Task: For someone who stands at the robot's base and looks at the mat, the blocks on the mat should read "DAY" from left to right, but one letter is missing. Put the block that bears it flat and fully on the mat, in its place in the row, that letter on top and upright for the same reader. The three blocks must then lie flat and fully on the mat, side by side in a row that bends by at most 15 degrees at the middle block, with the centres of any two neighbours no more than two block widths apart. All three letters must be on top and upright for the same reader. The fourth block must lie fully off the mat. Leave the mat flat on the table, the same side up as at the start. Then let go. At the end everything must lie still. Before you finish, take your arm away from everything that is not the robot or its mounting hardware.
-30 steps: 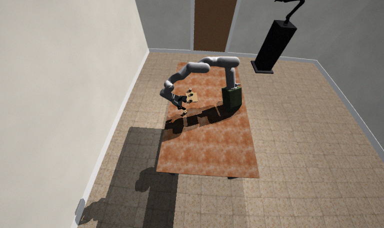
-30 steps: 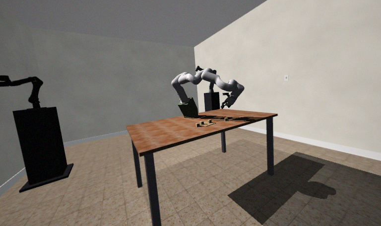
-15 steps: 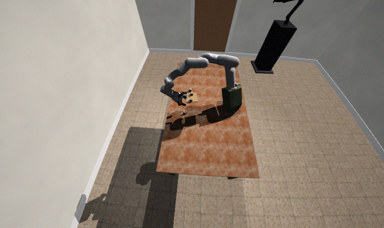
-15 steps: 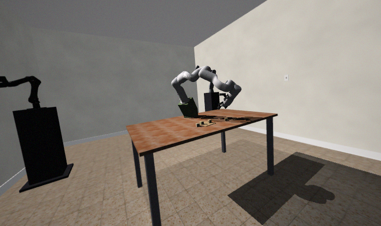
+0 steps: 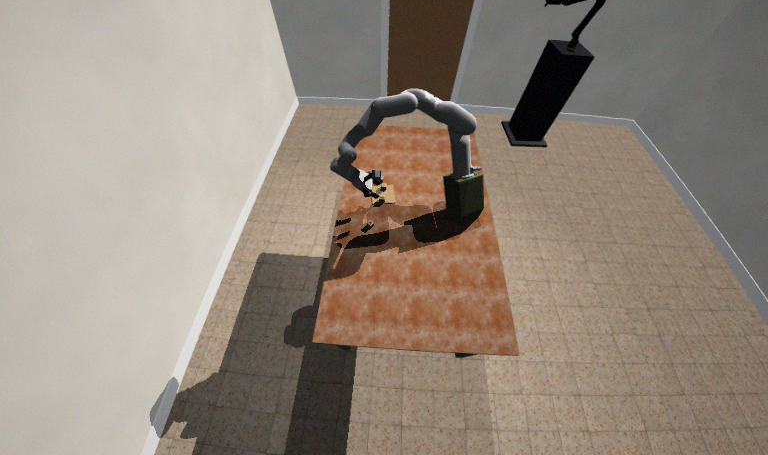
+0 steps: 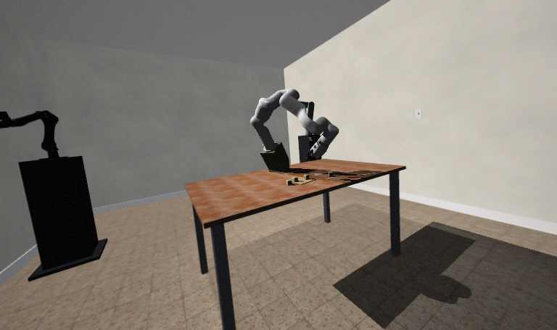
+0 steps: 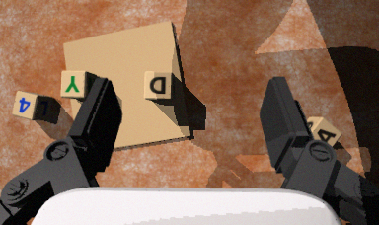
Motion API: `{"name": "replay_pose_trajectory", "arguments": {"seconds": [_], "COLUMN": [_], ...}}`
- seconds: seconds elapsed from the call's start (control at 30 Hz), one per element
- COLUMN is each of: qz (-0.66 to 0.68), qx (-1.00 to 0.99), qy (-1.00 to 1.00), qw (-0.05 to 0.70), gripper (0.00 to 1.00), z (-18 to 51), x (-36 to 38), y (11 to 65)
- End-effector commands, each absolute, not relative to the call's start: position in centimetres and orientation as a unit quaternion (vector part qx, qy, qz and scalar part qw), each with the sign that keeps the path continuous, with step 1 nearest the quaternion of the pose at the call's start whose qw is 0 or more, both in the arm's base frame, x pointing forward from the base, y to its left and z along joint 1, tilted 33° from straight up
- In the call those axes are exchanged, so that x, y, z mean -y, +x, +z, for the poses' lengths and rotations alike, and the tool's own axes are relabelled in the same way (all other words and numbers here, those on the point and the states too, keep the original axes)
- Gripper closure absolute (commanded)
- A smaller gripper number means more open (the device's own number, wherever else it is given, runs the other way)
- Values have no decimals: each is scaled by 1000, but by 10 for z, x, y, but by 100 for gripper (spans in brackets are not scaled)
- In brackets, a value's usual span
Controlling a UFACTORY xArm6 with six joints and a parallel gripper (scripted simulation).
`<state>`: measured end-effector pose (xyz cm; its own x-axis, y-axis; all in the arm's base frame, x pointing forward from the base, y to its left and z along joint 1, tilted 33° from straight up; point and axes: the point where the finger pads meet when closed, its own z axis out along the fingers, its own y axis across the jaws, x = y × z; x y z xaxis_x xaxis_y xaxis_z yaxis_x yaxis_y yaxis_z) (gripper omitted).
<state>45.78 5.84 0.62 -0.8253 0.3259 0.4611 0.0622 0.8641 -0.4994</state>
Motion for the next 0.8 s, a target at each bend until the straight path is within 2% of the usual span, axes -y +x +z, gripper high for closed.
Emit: {"name": "replay_pose_trajectory", "arguments": {"seconds": [0.0,0.77], "qz": [233,233], "qx": [930,930], "qy": [-102,-100], "qw": [264,265], "gripper": [0,0], "z": [17,22], "x": [-40,-27], "y": [445,432]}}
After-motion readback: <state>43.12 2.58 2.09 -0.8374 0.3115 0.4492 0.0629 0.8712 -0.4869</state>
